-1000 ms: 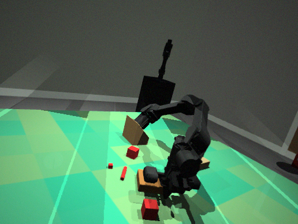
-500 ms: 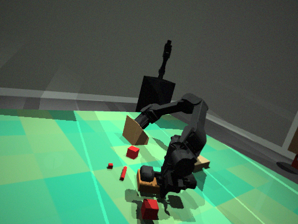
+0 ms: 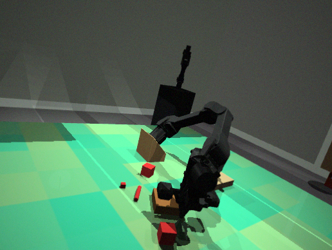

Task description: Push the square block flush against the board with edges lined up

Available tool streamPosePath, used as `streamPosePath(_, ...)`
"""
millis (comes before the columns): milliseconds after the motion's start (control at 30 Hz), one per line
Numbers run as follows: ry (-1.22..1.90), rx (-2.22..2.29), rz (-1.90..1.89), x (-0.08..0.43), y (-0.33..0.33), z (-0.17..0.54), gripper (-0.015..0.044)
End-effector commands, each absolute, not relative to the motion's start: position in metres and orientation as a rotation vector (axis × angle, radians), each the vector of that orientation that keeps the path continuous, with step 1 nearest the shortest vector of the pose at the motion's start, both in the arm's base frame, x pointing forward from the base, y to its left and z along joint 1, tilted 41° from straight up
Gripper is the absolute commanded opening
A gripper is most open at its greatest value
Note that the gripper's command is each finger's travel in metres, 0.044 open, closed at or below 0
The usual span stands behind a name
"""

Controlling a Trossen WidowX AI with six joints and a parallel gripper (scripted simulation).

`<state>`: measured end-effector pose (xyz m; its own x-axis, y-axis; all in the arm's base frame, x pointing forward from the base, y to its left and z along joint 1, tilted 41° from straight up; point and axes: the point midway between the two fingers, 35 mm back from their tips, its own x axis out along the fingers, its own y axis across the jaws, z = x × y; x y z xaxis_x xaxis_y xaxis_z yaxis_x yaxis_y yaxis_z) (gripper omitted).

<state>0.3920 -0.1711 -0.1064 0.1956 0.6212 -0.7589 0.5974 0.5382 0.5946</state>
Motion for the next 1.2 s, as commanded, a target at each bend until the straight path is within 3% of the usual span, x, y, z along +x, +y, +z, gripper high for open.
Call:
streamPosePath(0,1.463,1.116,0.022,0.39,-0.169,-0.102,0.0)
streamPosePath(1167,1.465,1.117,0.022,0.364,-0.151,-0.094,0.0)
